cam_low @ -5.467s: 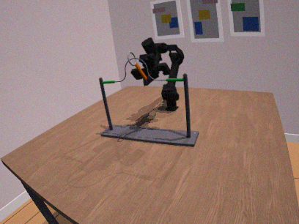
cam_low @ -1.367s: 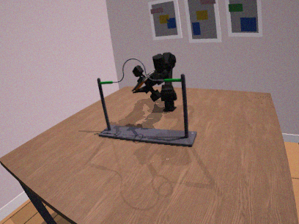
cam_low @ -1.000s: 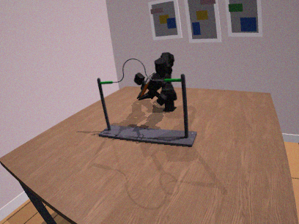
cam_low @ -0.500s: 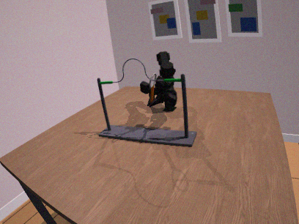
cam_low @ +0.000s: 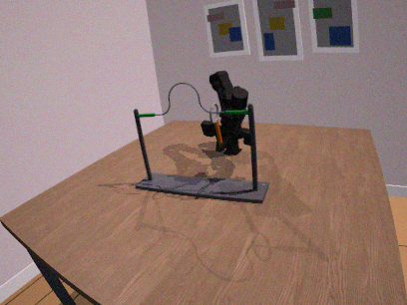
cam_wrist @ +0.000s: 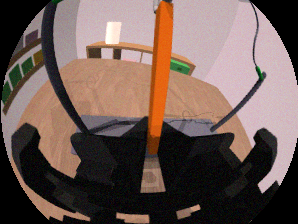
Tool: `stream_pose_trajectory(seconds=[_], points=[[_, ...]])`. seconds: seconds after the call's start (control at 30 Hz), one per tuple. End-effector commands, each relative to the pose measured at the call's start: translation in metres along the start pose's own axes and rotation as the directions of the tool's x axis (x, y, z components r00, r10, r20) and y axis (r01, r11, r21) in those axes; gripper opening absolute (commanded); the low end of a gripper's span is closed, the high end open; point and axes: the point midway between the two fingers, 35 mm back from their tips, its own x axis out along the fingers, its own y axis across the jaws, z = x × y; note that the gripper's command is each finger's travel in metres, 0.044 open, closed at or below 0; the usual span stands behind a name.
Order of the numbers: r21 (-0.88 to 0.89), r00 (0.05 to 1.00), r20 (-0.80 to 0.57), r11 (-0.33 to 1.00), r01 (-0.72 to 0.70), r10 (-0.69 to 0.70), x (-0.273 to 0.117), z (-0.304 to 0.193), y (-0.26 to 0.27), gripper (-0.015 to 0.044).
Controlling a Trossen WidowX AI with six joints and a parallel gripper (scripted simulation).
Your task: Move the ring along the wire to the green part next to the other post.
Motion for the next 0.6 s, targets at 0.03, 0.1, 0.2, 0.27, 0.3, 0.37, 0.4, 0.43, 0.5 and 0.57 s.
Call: stream_pose_trajectory(seconds=[0.03, 0.1, 0.2, 0.27, 0.3, 0.37, 0.4, 0.43, 0.5, 0.57], points=[[0.048, 1.000, -0.002, 0.999, -0.020, 0.020, -0.002, 0.002, 0.011, -0.0150], [0.058, 1.000, -0.002, 0.998, -0.025, 0.025, -0.002, 0.003, 0.014, -0.0150], [0.071, 0.999, -0.003, 0.997, -0.031, 0.032, -0.003, 0.003, 0.019, -0.0150], [0.078, 0.999, -0.003, 0.996, -0.035, 0.036, -0.004, 0.003, 0.022, -0.0150], [0.081, 0.999, -0.004, 0.996, -0.037, 0.037, -0.004, 0.003, 0.024, -0.0150], [0.085, 0.999, -0.004, 0.996, -0.039, 0.039, -0.004, 0.003, 0.026, -0.0150], [0.086, 0.999, -0.004, 0.995, -0.039, 0.040, -0.005, 0.004, 0.028, -0.0150], [0.088, 0.999, -0.004, 0.995, -0.040, 0.040, -0.005, 0.004, 0.029, -0.0150], [0.090, 0.999, -0.003, 0.995, -0.041, 0.041, -0.005, 0.004, 0.031, -0.0150], [0.091, 0.999, -0.003, 0.995, -0.042, 0.042, -0.005, 0.004, 0.033, -0.0150]])
